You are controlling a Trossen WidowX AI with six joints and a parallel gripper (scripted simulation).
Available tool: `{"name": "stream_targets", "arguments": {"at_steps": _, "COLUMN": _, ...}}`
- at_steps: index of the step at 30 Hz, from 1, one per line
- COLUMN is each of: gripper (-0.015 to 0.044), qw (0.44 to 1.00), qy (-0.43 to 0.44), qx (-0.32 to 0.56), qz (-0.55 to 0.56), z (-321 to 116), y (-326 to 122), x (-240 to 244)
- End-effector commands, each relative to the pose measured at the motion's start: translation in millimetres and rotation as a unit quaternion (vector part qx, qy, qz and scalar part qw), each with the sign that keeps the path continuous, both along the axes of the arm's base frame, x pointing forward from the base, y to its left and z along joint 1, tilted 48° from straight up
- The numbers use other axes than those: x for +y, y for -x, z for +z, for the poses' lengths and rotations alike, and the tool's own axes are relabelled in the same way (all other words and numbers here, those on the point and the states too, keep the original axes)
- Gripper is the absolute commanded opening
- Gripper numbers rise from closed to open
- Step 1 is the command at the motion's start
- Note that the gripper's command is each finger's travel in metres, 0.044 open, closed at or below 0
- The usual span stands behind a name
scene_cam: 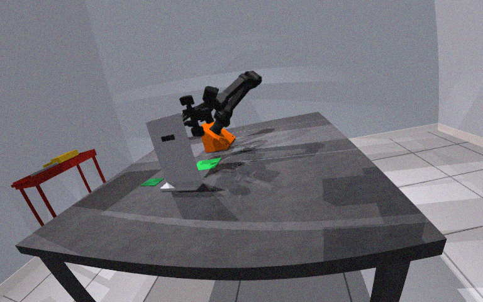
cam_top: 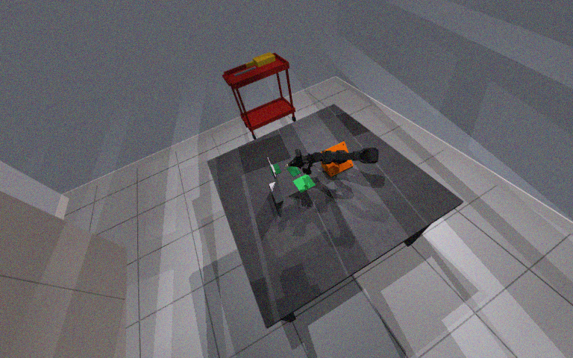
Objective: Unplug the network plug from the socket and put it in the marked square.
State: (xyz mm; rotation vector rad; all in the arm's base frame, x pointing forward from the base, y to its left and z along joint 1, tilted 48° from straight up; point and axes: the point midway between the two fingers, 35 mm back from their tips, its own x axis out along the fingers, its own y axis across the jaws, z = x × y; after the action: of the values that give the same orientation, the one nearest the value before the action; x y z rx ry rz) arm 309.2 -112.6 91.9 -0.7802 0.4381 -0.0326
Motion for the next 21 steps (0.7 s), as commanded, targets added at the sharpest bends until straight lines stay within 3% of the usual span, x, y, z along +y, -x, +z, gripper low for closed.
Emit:
{"name": "stream_targets", "arguments": {"at_steps": 1, "gripper": 0.0000, "qw": 0.998, "qy": 0.003, "qx": 0.039, "qz": 0.052, "z": -15.4, "y": 1.2, "x": 9.7}}
{"name": "stream_targets", "arguments": {"at_steps": 11, "gripper": 0.0000, "qw": 0.973, "qy": -0.014, "qx": 0.116, "qz": 0.197, "z": -51.8, "y": 15.9, "x": 42.0}}
{"name": "stream_targets", "arguments": {"at_steps": 21, "gripper": 0.0000, "qw": 0.933, "qy": -0.060, "qx": 0.134, "qz": 0.330, "z": -67.0, "y": 37.4, "x": 75.4}}
